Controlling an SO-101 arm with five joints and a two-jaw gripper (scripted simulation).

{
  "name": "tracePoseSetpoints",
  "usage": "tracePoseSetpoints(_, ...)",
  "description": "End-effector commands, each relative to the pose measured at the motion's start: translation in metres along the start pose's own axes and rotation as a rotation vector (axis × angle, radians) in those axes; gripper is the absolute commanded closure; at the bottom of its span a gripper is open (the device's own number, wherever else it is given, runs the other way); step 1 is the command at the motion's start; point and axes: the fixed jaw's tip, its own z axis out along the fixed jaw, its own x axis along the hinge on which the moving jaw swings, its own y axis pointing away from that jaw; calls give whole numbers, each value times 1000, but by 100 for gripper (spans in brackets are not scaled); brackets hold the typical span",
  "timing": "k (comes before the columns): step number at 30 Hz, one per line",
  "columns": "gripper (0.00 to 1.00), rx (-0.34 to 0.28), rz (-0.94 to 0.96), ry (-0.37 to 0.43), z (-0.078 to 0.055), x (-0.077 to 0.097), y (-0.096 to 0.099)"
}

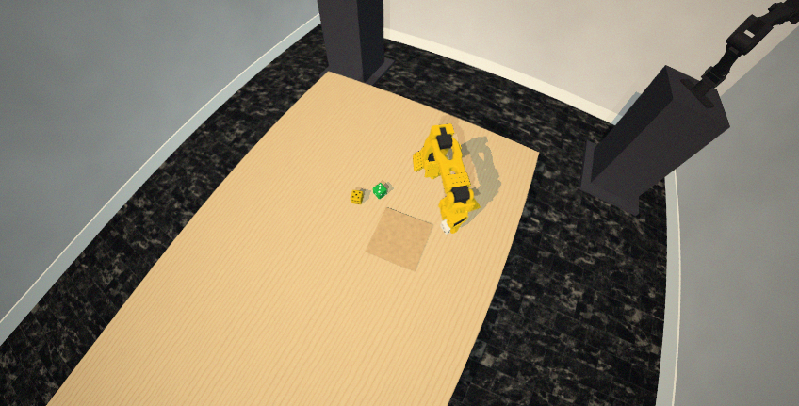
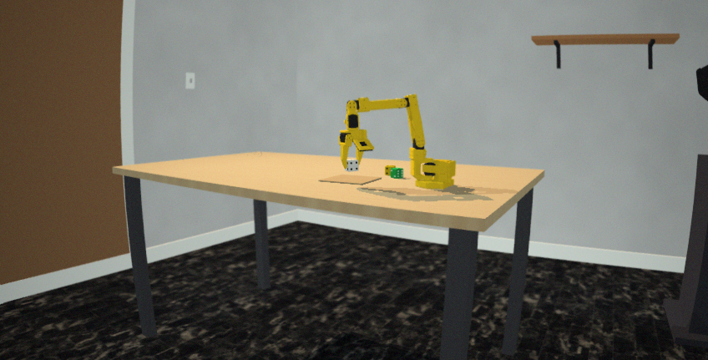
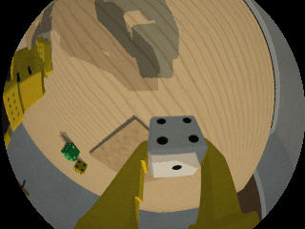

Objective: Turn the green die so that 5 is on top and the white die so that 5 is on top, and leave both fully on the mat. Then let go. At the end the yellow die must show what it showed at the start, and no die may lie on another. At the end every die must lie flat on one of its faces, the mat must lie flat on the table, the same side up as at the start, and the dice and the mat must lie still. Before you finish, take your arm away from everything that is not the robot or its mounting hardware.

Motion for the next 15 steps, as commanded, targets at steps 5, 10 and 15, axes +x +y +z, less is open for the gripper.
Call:
tracePoseSetpoints(5, 100, 66, 1, 22, -13, 0, -6)
tracePoseSetpoints(10, 100, 66, 7, 22, -13, 0, -6)
tracePoseSetpoints(15, 100, 66, 55, 20, -13, 0, -6)
